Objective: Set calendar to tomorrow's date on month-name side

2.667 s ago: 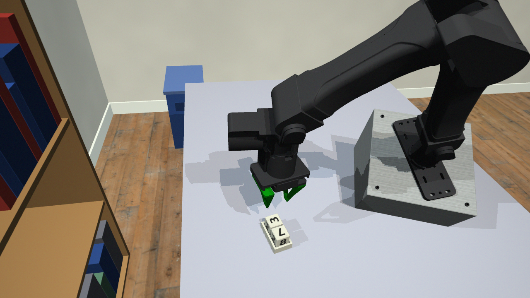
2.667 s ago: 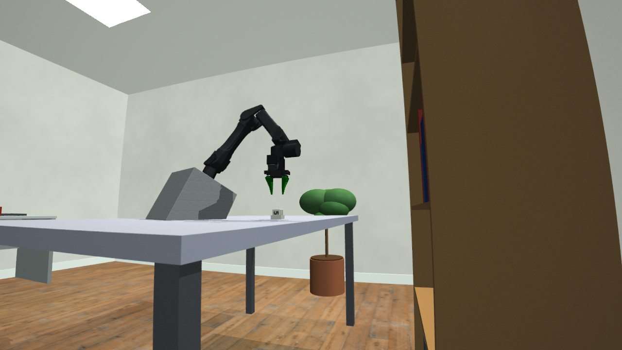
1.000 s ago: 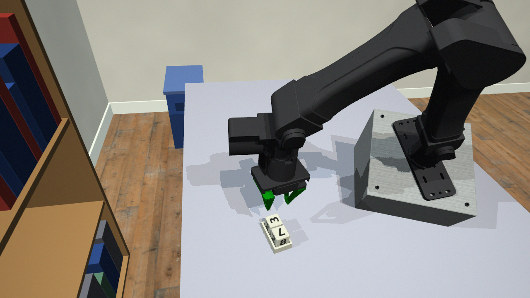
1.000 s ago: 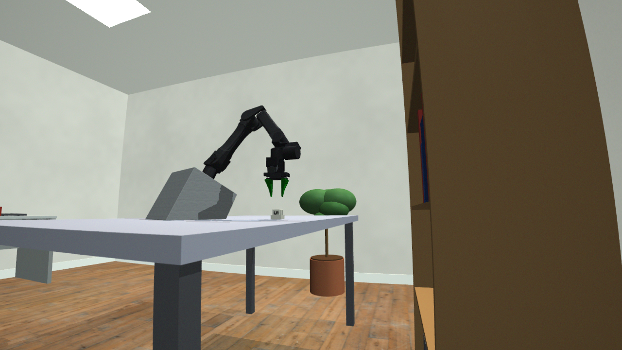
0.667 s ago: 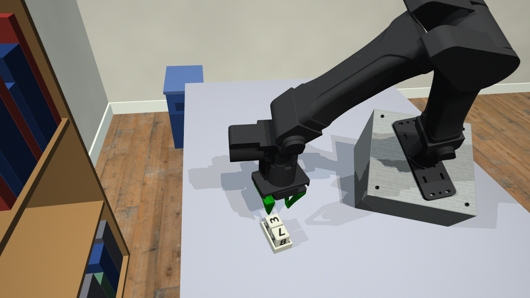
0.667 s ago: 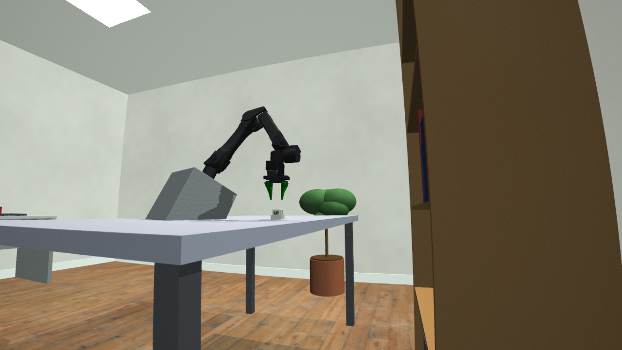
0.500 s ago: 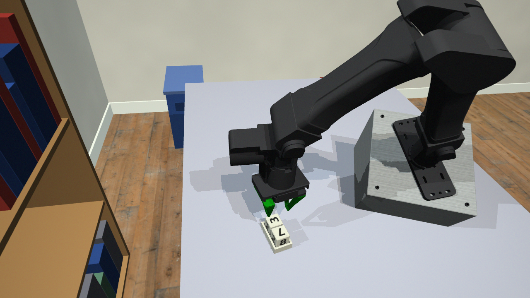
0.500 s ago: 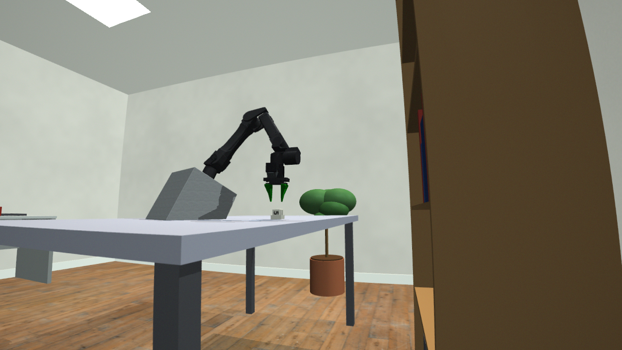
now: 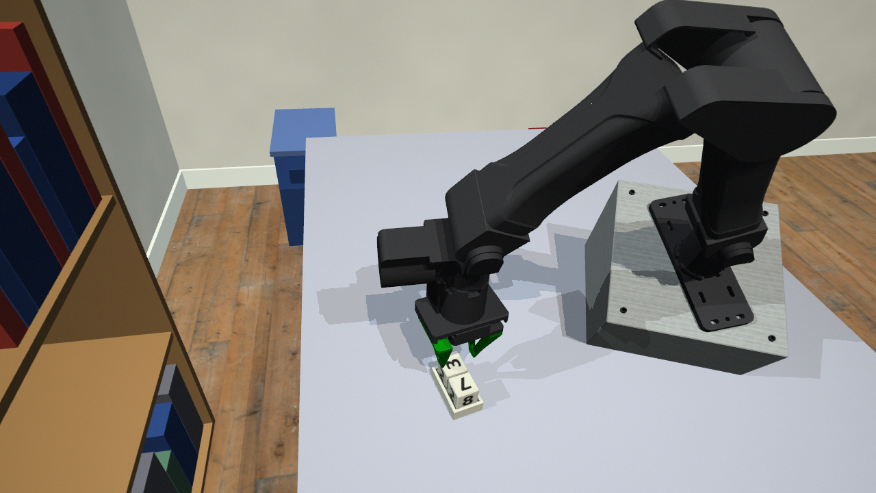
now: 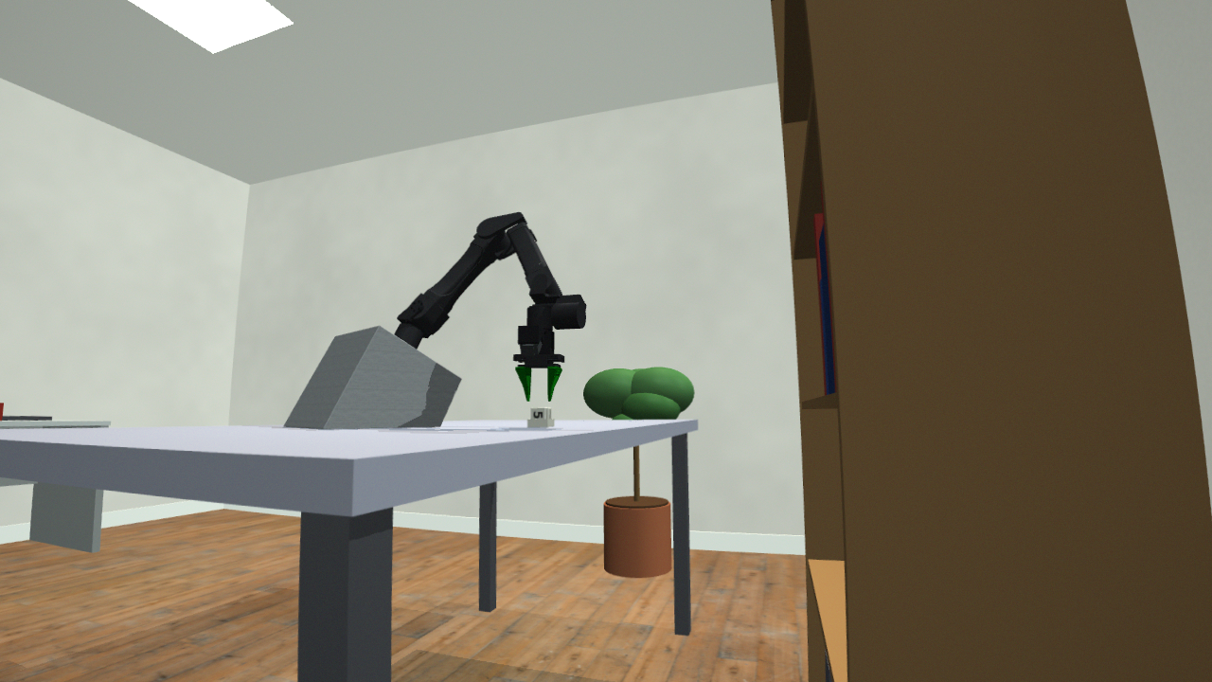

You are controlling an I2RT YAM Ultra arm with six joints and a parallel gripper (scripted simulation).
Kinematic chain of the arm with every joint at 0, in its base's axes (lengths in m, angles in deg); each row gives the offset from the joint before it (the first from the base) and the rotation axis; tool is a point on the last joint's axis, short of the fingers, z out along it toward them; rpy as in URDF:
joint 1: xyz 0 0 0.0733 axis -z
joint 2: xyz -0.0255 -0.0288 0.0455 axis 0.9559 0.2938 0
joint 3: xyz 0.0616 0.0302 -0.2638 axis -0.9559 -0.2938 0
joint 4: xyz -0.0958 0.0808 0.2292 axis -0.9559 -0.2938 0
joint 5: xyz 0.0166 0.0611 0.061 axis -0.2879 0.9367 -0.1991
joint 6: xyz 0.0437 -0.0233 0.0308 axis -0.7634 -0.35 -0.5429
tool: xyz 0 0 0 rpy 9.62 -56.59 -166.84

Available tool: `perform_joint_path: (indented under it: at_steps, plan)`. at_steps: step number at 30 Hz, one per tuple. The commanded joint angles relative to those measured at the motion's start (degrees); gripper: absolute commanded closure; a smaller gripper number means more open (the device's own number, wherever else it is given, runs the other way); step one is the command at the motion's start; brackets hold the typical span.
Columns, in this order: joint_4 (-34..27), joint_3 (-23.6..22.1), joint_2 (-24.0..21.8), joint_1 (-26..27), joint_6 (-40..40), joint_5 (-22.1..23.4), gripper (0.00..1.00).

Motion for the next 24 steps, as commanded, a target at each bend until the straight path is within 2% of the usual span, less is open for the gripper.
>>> perform_joint_path:
  at_steps: [1,24]
  plan:
    - [1.14,0.08,-0.14,0.09,-0.32,-0.69,0.53]
    - [1.99,-0.10,0.41,-0.19,-0.62,-0.74,0.53]
